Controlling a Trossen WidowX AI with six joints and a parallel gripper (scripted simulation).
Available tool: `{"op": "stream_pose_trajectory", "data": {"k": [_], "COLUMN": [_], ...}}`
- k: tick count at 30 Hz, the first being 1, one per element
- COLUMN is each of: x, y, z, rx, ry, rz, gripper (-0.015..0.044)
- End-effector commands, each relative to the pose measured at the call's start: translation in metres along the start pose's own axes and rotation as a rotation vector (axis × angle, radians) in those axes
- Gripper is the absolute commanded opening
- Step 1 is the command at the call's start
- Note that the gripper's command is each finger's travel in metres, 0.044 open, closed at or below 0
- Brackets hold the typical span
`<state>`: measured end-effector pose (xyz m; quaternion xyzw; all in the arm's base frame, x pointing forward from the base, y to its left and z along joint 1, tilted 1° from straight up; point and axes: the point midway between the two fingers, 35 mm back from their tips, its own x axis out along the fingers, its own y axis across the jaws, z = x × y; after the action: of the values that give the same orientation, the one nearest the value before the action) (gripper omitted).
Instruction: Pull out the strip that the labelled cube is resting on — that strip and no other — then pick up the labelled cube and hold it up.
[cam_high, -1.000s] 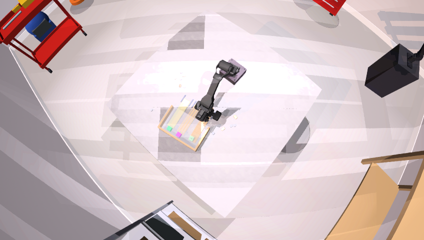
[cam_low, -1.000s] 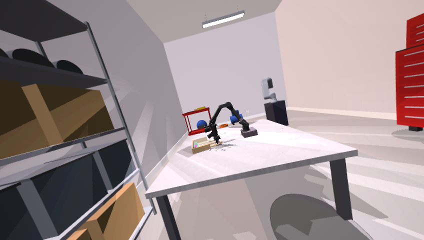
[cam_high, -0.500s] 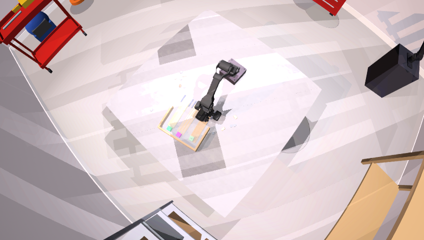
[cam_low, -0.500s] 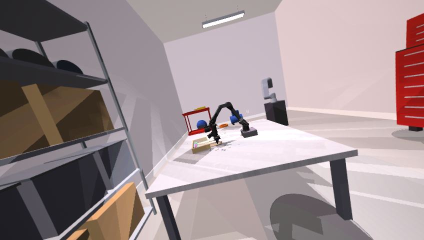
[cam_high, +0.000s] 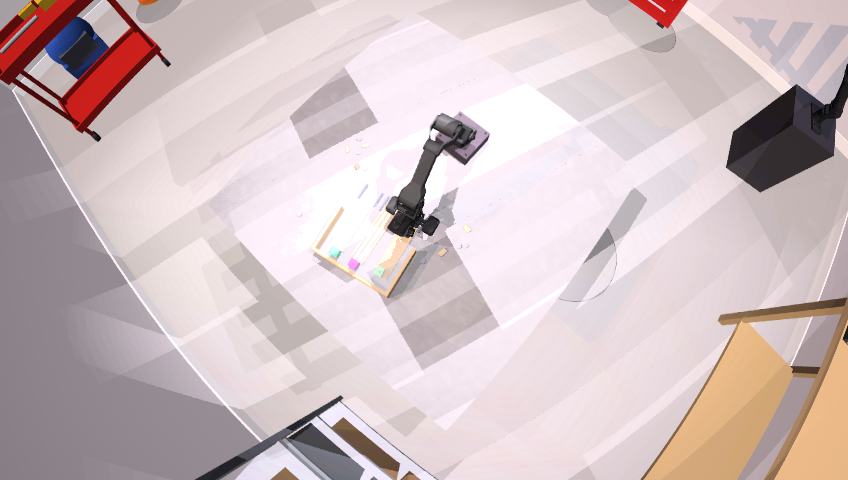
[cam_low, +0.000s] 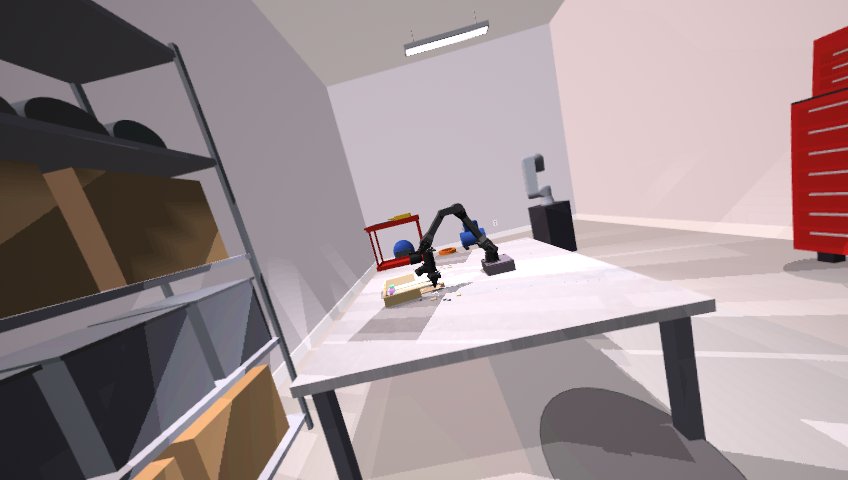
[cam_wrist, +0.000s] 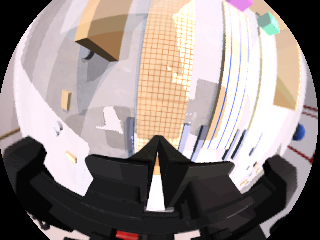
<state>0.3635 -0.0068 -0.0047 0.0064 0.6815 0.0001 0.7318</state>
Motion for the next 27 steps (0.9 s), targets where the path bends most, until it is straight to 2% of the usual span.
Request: {"op": "stream_pose_trajectory", "data": {"k": [1, 27], "x": [0.003, 0.004], "y": [0.0, 0.001], "z": [-0.012, -0.051], "rx": [0.004, 0.004], "ry": [0.018, 0.022], "rz": [-0.002, -0.002], "gripper": [0.0, 0.0]}}
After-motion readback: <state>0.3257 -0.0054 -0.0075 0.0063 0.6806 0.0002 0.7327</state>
